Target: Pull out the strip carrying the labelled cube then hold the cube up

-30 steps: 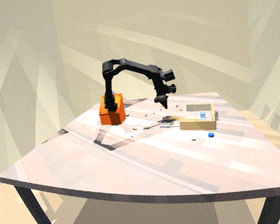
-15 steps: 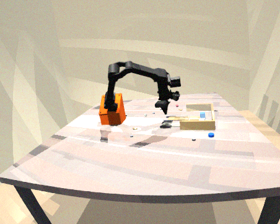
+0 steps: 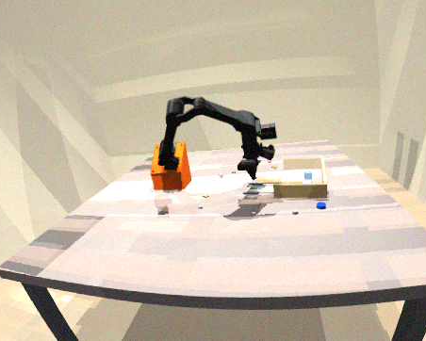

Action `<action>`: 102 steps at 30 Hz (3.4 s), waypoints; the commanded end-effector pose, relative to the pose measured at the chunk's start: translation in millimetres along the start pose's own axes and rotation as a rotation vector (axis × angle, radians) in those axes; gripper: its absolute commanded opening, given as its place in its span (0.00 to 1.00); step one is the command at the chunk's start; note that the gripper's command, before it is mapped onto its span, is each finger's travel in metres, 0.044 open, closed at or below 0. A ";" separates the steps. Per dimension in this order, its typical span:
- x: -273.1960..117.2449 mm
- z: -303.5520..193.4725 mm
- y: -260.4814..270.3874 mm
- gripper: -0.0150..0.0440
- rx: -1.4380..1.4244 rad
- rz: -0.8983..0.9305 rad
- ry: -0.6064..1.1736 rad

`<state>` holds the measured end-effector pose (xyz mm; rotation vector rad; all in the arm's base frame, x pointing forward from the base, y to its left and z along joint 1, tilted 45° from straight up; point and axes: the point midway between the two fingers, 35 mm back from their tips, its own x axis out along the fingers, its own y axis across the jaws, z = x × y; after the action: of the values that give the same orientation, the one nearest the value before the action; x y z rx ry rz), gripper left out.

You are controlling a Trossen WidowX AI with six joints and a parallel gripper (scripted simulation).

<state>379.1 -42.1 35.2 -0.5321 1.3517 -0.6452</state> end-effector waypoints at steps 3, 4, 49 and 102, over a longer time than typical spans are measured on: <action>10.0 -1.3 1.0 0.25 -0.008 0.001 0.004; 11.6 -1.3 1.0 0.25 -0.008 0.001 0.004; 40.1 -2.1 0.5 0.25 -0.008 -0.003 0.003; 43.5 -55.2 0.7 0.25 -0.011 -0.003 0.006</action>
<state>337.7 -68.7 -0.4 -0.5380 1.3447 -0.6364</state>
